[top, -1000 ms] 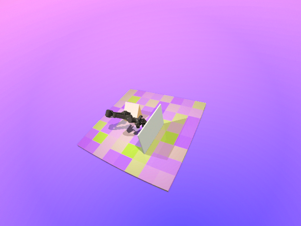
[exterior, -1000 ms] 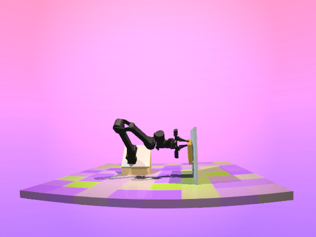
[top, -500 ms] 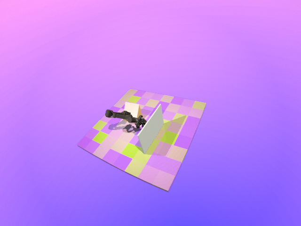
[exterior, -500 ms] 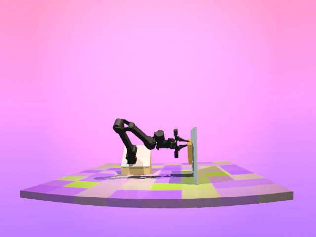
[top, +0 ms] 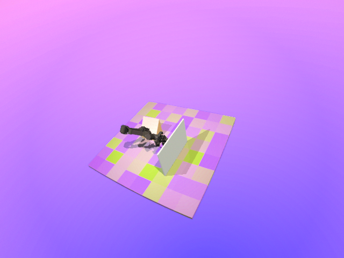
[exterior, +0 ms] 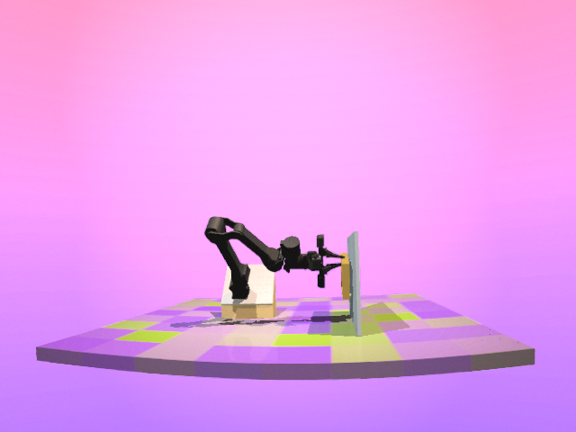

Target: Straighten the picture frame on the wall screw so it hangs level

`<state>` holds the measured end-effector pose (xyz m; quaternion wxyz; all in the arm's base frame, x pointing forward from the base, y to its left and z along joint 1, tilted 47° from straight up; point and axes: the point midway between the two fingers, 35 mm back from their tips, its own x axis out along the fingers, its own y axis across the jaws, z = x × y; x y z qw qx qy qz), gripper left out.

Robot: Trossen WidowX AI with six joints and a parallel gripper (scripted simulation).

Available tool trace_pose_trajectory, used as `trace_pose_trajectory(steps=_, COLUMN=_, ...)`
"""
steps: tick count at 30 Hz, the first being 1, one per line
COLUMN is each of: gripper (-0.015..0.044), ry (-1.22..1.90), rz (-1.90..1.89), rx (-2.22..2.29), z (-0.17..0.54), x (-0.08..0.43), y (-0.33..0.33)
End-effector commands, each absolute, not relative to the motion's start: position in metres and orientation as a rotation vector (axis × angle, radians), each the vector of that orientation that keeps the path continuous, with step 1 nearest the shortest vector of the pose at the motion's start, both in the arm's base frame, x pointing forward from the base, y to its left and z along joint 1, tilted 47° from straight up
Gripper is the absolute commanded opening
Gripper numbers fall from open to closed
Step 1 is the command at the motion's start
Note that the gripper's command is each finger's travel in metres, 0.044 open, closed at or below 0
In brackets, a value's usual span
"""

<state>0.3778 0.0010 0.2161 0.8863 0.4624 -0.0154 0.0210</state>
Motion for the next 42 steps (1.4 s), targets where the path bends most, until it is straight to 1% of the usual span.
trace_pose_trajectory(steps=1, gripper=0.0000, ry=-0.037, rz=0.059, rx=0.956, z=0.2209, x=0.3776, y=0.0048)
trace_pose_trajectory(steps=42, gripper=0.0000, ry=-0.037, rz=0.059, rx=0.956, z=0.2225, x=0.3774, y=0.0073)
